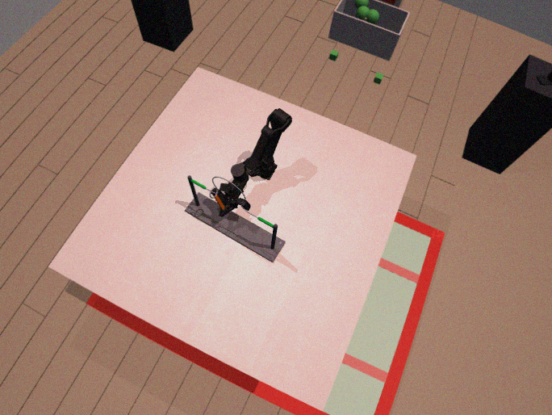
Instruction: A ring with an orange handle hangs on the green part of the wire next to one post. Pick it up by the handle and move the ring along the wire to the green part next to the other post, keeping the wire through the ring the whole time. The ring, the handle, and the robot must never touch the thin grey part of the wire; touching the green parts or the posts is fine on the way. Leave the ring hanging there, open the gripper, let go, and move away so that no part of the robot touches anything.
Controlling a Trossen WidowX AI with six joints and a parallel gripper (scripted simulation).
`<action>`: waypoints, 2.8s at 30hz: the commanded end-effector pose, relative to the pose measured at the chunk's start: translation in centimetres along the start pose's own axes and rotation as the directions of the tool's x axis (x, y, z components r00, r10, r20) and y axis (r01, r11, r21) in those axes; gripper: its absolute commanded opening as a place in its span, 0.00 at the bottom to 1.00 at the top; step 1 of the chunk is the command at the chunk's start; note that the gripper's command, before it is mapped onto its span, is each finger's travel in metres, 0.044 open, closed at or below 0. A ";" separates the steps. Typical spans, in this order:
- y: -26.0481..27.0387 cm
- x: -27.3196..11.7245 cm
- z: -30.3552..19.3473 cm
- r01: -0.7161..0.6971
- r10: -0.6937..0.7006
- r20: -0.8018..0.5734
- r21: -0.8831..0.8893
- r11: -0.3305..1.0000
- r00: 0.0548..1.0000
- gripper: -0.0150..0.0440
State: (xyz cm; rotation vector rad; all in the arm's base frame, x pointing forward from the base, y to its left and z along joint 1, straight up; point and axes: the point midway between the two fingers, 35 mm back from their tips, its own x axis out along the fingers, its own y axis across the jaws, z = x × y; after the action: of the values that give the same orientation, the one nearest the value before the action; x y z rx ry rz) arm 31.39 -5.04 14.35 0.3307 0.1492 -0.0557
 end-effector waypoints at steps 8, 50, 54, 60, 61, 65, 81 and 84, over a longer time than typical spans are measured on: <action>3.4 -0.2 0.4 -0.035 0.037 -0.005 0.201 0.979 0.999 0.00; 13.6 -8.0 10.2 -0.139 0.595 -0.116 0.920 0.366 0.796 0.00; 14.0 -8.3 11.5 -0.139 0.615 -0.066 0.950 0.279 0.786 0.00; 14.3 -8.6 13.4 -0.136 0.636 0.005 0.978 0.157 0.772 0.00; 14.3 -8.7 13.7 -0.135 0.638 0.016 0.981 0.139 0.770 0.00; 14.4 -8.9 14.8 -0.130 0.645 0.054 0.989 0.071 0.762 0.00; 14.5 -8.6 17.9 -0.102 0.587 0.108 0.994 -0.043 0.802 0.00; 14.5 -8.6 18.1 -0.100 0.586 0.101 0.994 -0.035 0.804 0.00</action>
State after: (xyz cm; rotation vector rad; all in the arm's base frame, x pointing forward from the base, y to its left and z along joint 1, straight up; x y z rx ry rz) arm 26.45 3.10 37.09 1.8910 0.3993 0.5166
